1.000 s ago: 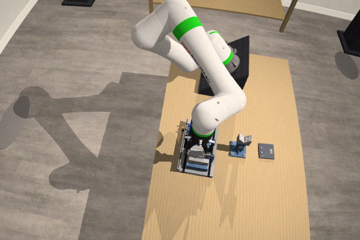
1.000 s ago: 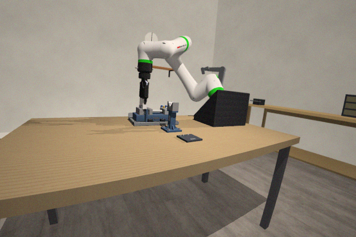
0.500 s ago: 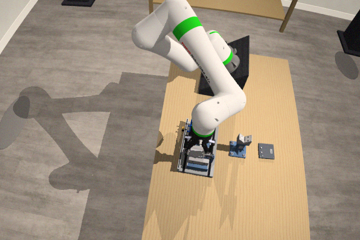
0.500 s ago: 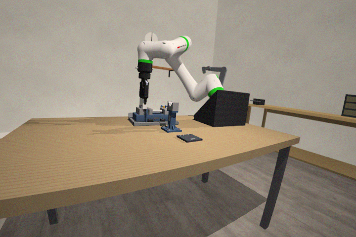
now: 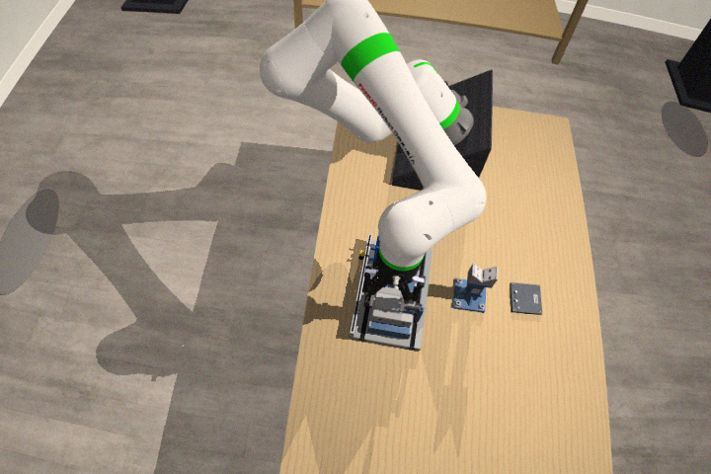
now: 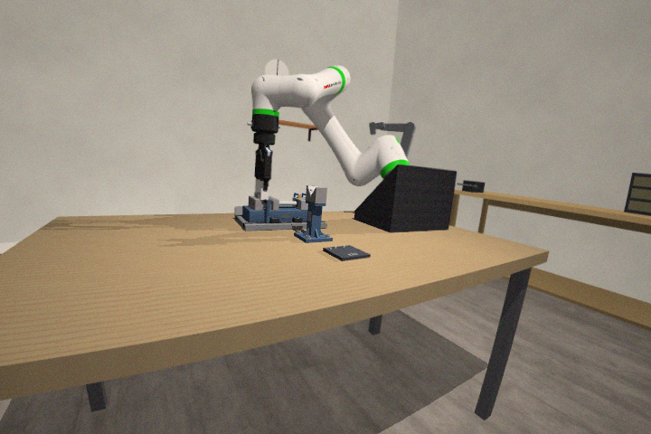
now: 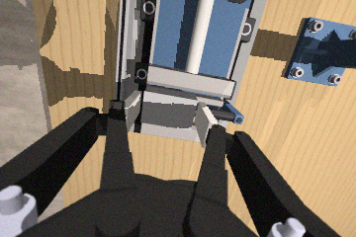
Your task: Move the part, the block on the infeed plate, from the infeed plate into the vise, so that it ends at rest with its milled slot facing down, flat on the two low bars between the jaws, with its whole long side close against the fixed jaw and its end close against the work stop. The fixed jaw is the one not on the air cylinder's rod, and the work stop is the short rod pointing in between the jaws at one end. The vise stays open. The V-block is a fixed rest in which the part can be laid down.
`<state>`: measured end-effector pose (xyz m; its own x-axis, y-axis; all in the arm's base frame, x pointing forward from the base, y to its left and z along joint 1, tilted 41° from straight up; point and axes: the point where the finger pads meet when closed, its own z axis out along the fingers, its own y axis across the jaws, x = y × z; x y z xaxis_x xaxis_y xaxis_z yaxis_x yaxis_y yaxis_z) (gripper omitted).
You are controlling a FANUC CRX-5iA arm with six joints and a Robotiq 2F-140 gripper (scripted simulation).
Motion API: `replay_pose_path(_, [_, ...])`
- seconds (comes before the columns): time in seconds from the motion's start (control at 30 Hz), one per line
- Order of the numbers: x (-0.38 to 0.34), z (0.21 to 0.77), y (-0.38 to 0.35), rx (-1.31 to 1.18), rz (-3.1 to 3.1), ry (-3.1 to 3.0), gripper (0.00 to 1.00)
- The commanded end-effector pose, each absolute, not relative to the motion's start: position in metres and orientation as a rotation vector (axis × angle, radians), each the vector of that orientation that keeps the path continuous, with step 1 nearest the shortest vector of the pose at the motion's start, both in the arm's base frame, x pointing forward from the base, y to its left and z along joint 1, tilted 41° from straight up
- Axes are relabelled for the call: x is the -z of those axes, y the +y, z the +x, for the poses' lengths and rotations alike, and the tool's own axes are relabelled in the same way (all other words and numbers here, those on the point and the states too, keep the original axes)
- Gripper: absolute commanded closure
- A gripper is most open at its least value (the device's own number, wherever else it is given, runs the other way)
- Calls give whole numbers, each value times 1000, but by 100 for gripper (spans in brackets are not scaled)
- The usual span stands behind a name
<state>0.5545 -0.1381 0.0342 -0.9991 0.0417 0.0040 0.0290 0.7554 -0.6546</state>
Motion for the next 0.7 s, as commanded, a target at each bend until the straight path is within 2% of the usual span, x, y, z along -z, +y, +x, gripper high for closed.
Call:
replay_pose_path(0.0, [-34,555,-138,-1091,-59,-2926,53])
replay_pose_path(0.67, [-55,555,-120,-1091,-59,-2926,53])
